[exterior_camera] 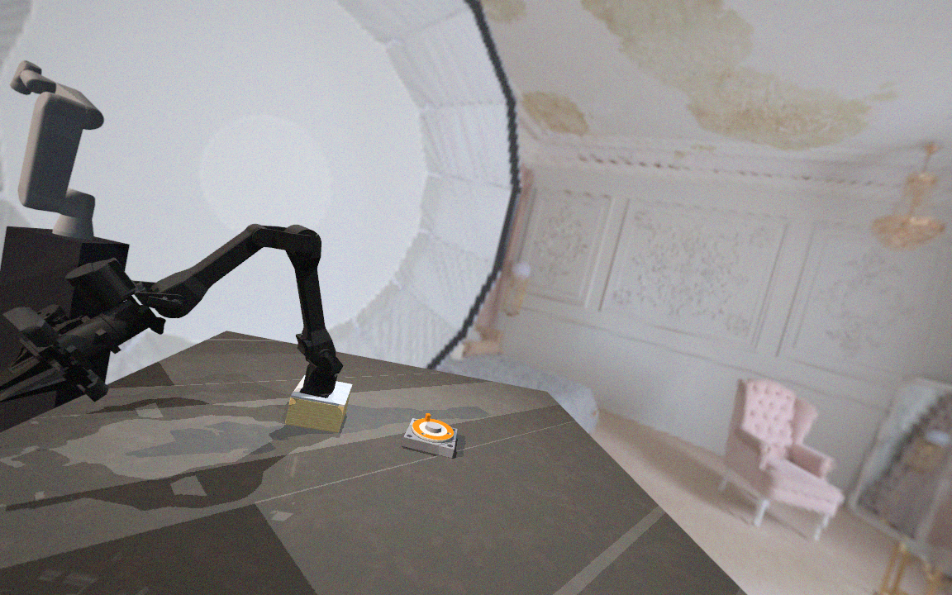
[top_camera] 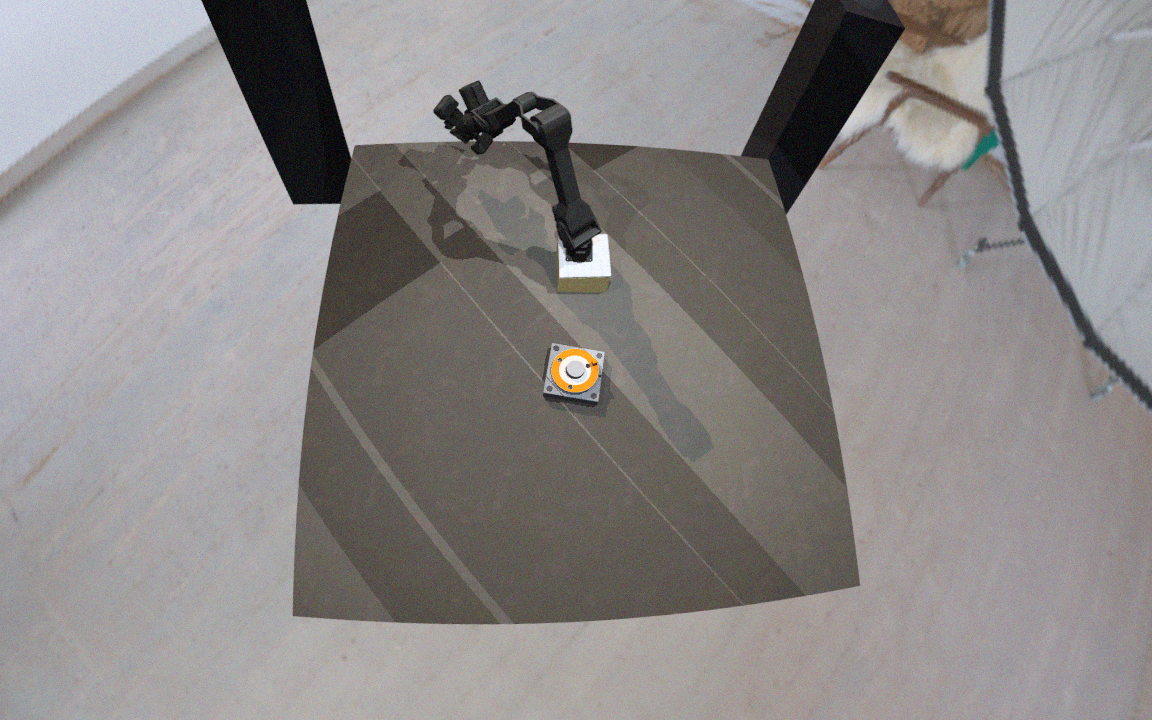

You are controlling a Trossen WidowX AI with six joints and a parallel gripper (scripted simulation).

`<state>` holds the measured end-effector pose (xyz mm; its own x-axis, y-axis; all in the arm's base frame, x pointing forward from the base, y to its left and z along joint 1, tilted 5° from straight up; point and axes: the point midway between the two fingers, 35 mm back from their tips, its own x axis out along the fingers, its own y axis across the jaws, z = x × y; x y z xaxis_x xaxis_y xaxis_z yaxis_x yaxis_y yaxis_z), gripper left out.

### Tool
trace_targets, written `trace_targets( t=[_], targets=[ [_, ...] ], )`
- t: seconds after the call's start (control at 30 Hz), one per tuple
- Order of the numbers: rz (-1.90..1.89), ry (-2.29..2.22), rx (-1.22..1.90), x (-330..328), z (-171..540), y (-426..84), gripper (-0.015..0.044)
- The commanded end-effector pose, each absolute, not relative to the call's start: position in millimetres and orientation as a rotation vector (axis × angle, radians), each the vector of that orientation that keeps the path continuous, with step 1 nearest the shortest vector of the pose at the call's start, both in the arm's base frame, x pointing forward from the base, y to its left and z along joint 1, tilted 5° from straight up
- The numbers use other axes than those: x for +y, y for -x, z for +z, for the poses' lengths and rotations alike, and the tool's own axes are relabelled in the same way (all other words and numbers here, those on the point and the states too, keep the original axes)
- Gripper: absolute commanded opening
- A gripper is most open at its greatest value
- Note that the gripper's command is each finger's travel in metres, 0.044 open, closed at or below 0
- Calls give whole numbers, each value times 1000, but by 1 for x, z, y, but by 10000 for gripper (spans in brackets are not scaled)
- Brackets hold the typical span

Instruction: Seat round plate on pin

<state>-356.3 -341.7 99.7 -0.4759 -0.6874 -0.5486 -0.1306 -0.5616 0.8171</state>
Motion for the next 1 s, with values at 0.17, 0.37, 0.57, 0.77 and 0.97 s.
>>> trace_targets(
  t=[0.17, 0.37, 0.57, 0.77, 0.97],
  targets=[
    [-1911, -1482, -784, -413, 89, 221, 0],
    [-1820, -1493, -523, -433, 84, 143, 0],
    [-1694, -1446, -208, -439, 80, 48, 0],
    [-1530, -1381, 118, -419, 73, -52, 0],
    [-1361, -1260, 373, -384, 72, -131, 0]
  ],
)
